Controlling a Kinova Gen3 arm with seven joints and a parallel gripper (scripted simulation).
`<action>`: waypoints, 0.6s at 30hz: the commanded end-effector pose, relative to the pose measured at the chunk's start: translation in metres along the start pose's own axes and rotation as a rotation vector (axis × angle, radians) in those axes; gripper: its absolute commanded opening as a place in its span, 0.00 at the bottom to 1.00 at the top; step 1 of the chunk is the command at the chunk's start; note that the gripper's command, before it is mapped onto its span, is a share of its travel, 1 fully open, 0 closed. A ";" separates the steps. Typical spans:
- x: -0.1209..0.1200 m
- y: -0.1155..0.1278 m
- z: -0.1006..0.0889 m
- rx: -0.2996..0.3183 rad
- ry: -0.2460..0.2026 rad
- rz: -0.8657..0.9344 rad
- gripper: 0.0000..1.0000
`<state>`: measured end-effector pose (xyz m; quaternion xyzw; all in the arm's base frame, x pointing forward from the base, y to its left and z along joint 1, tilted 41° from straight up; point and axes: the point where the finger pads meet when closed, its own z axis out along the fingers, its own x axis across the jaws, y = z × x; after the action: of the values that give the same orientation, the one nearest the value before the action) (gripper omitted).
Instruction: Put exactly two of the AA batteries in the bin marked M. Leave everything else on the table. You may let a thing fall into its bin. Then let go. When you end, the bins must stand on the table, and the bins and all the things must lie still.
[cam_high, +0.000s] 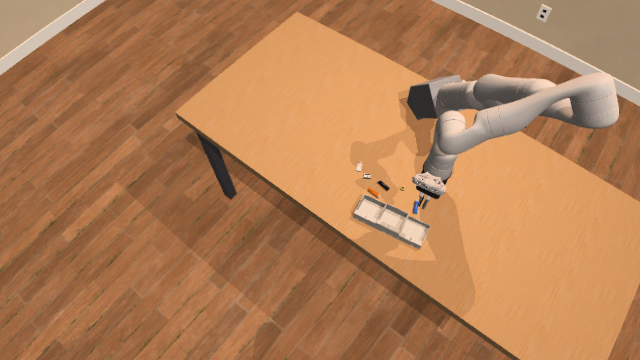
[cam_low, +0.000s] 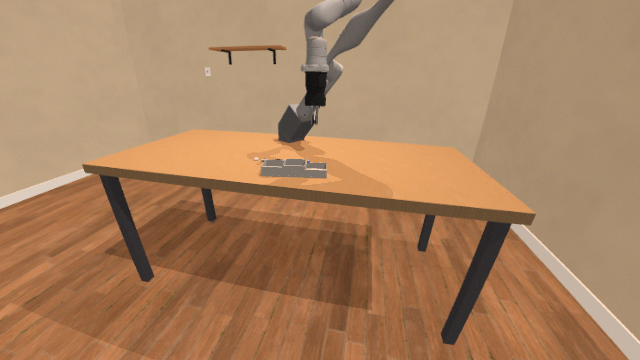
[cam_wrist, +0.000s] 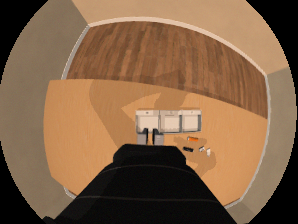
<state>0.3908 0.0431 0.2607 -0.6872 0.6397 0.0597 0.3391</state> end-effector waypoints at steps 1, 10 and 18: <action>-0.006 -0.004 -0.009 0.008 -0.007 -0.007 0.31; 0.000 0.005 0.006 0.015 -0.001 -0.109 0.60; 0.009 0.033 0.047 0.013 -0.001 -0.307 0.60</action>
<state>0.3817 0.0598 0.2275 -0.7574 0.5582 0.0168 0.3383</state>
